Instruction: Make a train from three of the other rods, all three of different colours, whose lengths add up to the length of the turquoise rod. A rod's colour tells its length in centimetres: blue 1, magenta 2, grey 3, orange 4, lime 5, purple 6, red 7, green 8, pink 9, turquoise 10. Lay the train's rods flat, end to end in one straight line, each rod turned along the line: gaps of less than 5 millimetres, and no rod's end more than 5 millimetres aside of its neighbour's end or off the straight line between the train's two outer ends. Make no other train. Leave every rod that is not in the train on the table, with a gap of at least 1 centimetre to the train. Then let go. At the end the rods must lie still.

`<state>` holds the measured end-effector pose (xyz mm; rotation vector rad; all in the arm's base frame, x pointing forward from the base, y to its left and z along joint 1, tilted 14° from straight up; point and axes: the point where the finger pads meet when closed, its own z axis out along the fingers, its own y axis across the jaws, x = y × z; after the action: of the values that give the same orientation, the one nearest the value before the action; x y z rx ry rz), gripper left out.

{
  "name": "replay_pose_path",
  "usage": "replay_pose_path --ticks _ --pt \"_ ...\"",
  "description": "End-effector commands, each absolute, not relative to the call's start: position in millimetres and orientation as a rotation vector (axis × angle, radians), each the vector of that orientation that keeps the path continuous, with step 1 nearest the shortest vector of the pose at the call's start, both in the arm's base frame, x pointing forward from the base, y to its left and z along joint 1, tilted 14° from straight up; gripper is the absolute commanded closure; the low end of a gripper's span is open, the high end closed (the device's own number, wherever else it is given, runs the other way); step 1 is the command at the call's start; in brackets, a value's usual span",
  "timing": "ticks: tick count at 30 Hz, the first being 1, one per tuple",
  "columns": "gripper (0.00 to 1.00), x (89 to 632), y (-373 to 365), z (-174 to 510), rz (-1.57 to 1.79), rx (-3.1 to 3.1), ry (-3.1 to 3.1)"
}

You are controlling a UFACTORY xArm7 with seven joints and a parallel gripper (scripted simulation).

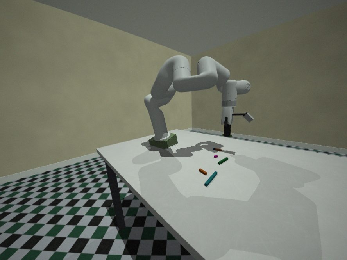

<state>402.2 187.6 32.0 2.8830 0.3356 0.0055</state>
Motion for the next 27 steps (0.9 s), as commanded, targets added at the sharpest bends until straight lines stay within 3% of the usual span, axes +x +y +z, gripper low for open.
replay_pose_path --ticks 1,27 --pt "0.96 402.1 190.4 32.9 0.016 2.884 0.314" --pt "0.96 402.9 185.5 11.9 0.016 2.884 0.313"
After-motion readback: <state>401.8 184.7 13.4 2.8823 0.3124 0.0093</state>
